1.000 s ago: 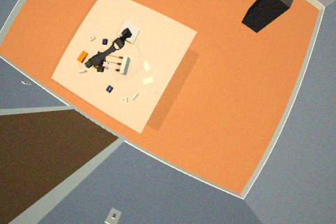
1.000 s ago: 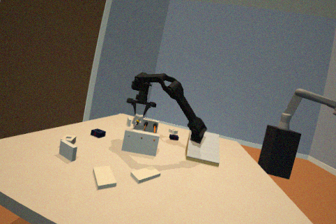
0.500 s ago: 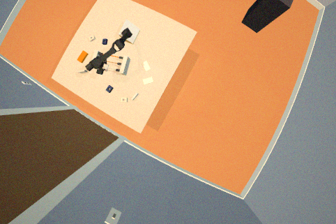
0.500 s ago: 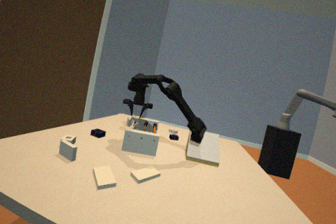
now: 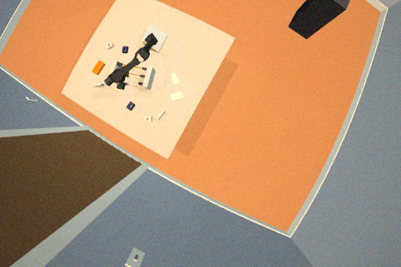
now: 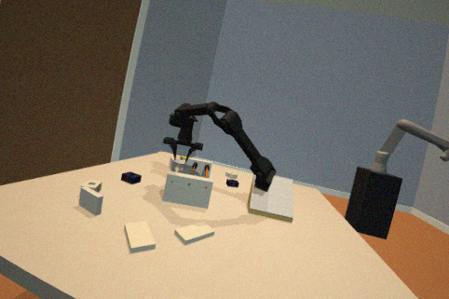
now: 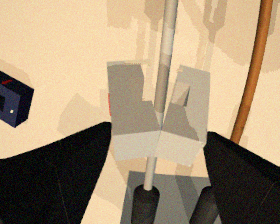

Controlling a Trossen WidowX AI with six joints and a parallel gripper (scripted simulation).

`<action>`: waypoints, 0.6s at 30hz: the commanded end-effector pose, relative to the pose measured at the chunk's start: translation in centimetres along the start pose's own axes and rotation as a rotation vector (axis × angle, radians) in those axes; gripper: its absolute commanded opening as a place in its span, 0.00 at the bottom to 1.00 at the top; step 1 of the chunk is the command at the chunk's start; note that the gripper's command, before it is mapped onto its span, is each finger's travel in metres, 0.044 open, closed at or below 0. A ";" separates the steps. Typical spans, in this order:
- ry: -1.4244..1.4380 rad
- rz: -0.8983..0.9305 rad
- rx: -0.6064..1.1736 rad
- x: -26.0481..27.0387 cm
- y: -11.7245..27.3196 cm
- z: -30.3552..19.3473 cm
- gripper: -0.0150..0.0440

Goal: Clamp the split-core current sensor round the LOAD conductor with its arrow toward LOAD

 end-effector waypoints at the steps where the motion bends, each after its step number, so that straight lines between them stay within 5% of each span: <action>1: -0.011 0.005 0.004 -0.2 -0.6 0.0 0.25; 18: 0.000 0.001 0.001 -0.1 -1.5 -0.1 0.25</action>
Point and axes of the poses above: the point midway between the two fingers, 35 mm back from their tips, its own y axis back along the fingers, its own x axis across the jaws, z = x × y, the point moved 8 cm from there along y, back along the fingers, and after that the axes turned 12 degrees about y, right-handed, at the moved point
